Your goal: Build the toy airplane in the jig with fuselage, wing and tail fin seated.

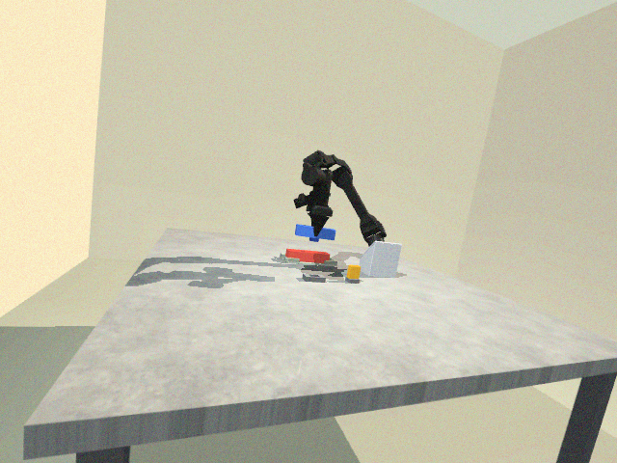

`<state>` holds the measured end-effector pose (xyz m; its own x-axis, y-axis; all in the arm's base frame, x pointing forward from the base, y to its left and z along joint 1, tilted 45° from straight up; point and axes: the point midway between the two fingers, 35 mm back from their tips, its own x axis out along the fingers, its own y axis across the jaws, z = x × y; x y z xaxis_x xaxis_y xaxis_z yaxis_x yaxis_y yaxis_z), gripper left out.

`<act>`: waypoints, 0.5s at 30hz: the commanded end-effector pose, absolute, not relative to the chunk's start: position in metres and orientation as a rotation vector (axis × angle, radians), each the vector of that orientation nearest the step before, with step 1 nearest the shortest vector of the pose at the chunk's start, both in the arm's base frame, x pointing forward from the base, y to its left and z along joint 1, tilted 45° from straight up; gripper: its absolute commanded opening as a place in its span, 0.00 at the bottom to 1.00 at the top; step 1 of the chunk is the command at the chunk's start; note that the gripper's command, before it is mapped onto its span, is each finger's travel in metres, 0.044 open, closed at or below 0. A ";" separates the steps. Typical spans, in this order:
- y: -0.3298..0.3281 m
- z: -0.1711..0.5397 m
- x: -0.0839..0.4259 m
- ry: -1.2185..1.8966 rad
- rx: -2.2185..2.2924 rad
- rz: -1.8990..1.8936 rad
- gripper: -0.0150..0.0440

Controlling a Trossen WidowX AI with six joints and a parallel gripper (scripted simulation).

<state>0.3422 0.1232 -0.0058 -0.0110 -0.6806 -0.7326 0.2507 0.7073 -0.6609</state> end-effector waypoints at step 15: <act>0.075 0.031 0.344 1.238 -0.114 -0.977 0.25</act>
<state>0.3446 0.0842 0.0240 -0.0095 -0.6732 -0.7394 0.5062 0.6344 -0.5842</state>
